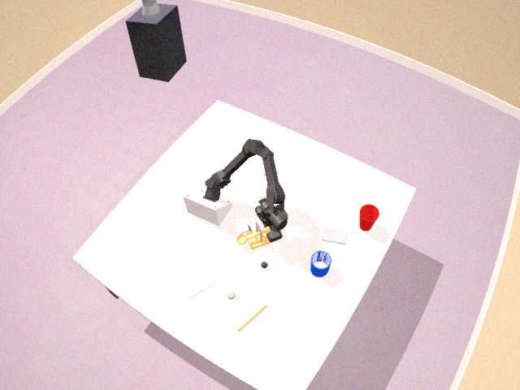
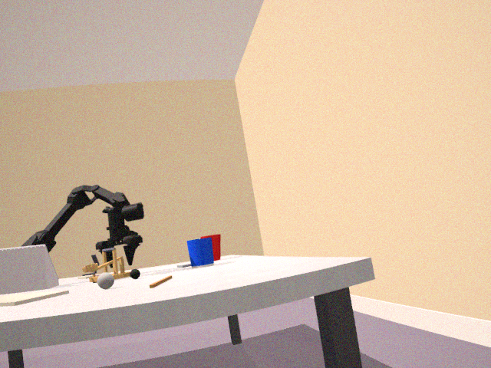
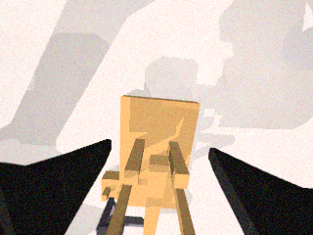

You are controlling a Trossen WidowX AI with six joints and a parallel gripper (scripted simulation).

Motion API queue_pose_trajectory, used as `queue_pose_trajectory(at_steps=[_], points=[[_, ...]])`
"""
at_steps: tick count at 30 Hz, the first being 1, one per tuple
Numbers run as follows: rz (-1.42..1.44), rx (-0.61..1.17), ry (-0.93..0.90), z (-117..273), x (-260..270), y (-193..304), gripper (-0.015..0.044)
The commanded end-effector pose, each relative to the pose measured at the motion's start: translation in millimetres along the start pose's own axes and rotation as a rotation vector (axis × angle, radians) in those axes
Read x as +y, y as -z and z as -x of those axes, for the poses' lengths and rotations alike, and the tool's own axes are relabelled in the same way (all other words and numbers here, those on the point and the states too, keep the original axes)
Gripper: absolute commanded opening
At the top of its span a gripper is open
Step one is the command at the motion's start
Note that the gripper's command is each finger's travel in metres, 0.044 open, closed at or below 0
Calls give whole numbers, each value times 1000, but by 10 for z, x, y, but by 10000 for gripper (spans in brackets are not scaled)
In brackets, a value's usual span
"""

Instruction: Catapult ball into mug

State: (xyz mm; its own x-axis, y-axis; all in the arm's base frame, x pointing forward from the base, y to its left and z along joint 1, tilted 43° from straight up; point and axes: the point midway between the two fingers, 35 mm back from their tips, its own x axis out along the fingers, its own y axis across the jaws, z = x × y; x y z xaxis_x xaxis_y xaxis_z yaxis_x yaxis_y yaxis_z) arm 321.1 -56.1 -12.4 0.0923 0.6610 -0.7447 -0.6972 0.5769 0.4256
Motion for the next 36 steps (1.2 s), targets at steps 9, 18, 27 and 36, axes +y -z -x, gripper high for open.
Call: queue_pose_trajectory(at_steps=[9, 18, 27, 36], points=[[-1, 1, -5, -67, 13, 5, 387], [-1, 1, -5, -67, 13, 5, 171], [-3, 2, -5, 180, 1, 4, 52], [-121, 3, -7, 429, 10, 10, 0]])
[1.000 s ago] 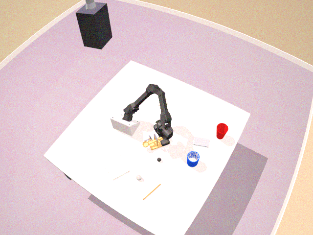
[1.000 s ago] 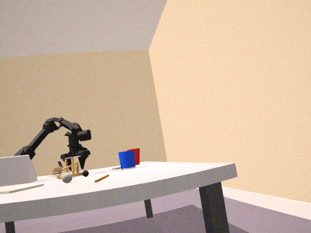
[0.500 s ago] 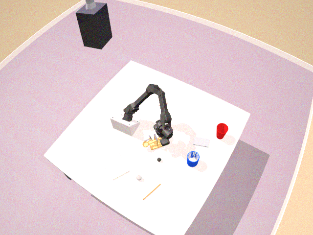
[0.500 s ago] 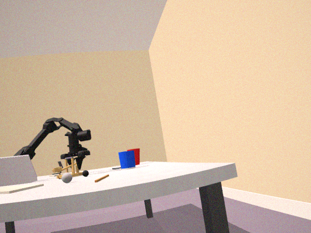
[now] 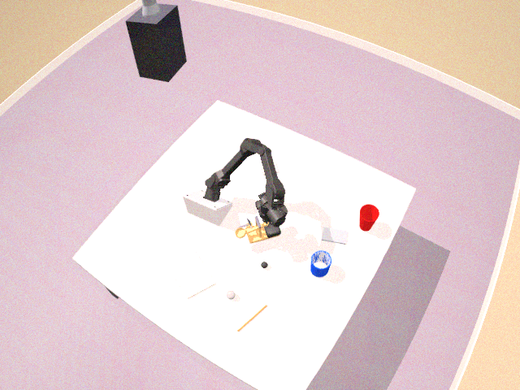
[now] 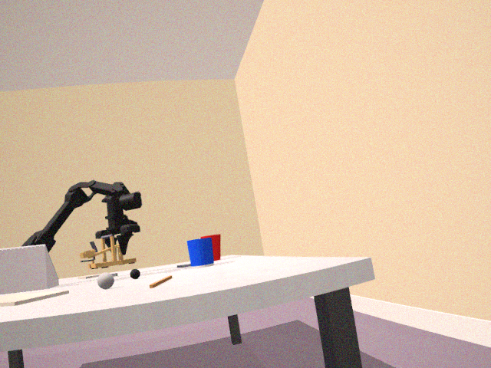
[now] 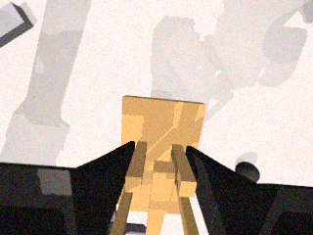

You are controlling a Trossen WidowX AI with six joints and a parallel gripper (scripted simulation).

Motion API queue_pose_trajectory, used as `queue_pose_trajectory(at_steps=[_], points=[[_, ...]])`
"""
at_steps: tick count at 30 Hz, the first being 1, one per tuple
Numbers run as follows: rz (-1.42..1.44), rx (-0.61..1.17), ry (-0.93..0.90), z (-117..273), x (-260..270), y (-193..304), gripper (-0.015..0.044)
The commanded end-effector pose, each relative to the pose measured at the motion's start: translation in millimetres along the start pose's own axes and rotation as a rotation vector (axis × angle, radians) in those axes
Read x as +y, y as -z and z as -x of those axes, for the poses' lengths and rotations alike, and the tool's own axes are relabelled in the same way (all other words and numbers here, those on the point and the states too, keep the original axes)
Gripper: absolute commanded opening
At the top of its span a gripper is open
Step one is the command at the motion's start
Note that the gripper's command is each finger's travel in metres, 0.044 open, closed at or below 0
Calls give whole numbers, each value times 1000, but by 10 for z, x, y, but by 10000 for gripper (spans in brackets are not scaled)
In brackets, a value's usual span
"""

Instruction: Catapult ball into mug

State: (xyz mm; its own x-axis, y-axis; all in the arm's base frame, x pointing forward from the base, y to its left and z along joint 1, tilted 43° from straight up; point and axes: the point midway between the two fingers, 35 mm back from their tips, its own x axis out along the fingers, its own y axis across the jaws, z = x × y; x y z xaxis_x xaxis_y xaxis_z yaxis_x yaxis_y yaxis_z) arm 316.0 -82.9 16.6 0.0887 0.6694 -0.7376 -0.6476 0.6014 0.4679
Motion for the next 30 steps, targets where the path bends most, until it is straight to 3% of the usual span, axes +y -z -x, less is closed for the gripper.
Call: queue_pose_trajectory(at_steps=[1, 24, 30], points=[[-86, 7, 4, 30, 6, -6, 0], [-869, 7, 4, 8, -174, 57, 0], [-919, 7, 4, 7, -225, 94, 0]])
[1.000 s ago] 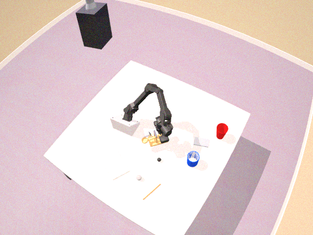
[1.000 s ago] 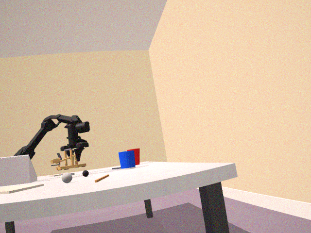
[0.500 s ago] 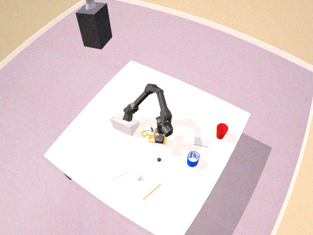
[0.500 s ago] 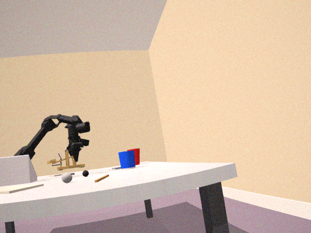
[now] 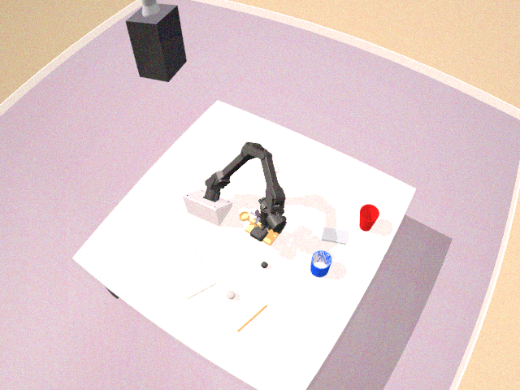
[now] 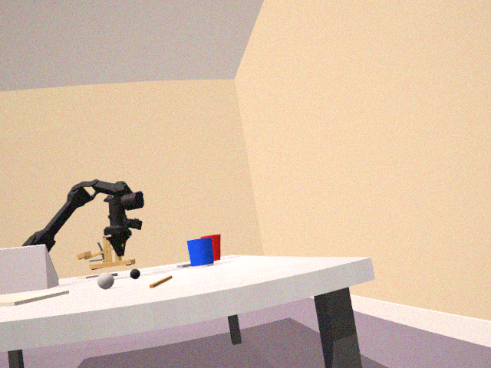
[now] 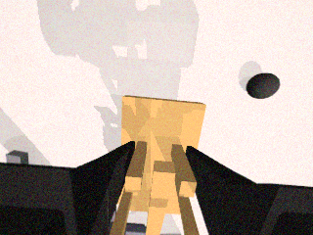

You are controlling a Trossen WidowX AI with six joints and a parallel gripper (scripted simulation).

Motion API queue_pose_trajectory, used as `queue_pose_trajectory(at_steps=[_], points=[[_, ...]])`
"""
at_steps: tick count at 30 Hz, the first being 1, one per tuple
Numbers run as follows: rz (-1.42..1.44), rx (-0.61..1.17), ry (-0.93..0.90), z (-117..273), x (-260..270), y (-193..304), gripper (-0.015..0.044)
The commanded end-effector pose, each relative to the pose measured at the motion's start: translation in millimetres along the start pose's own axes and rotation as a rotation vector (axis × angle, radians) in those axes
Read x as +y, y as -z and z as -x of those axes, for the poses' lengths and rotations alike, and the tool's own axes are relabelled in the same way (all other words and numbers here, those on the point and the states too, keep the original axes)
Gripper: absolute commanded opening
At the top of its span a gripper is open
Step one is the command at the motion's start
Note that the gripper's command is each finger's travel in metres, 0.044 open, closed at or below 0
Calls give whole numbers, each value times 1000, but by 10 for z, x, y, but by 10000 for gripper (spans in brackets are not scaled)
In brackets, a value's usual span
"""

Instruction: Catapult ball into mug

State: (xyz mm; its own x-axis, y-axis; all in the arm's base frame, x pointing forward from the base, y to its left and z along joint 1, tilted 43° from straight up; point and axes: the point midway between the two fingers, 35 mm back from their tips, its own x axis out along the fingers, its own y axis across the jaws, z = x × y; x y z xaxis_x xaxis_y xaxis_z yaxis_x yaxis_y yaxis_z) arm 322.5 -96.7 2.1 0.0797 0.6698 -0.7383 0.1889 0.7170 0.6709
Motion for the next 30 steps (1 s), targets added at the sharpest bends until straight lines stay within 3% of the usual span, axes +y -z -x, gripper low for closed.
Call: queue_pose_trajectory(at_steps=[1, 30], points=[[-20, -4, 4, 27, -30, -17, 0], [-20, -5, 3, -421, -48, -29, 0]])
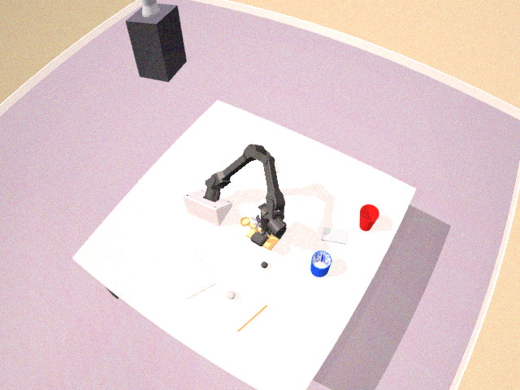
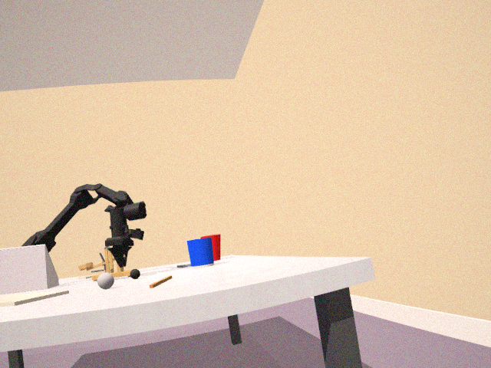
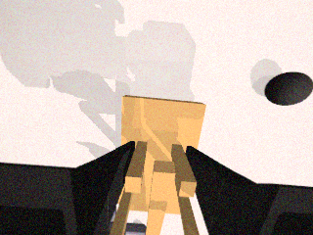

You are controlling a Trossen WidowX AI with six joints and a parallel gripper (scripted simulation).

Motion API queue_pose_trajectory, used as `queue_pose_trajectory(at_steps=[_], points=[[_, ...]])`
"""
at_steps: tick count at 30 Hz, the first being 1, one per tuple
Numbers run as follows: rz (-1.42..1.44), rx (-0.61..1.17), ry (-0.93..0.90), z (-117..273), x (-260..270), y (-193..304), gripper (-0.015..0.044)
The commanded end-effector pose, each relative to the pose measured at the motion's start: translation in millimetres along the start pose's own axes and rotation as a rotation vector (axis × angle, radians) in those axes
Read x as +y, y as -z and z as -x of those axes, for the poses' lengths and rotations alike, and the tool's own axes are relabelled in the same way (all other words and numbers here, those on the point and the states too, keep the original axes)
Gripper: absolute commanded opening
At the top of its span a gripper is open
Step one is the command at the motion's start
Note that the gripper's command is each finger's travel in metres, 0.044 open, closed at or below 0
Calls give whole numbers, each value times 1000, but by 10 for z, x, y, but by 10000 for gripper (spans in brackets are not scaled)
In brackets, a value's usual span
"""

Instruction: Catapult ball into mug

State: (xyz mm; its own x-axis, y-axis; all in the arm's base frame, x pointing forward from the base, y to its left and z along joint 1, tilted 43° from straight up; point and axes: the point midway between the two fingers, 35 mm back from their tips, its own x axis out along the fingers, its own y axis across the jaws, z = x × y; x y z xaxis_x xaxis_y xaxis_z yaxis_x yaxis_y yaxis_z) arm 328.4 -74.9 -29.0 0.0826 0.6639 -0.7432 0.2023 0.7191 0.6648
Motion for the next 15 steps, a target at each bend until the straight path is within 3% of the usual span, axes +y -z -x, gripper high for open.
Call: queue_pose_trajectory(at_steps=[1, 9, 15], points=[[-7, 0, -4, -56, -7, 9, 0], [0, 0, 0, -49, -1, 2, 0], [0, 0, 0, -49, -1, 2, 157]])
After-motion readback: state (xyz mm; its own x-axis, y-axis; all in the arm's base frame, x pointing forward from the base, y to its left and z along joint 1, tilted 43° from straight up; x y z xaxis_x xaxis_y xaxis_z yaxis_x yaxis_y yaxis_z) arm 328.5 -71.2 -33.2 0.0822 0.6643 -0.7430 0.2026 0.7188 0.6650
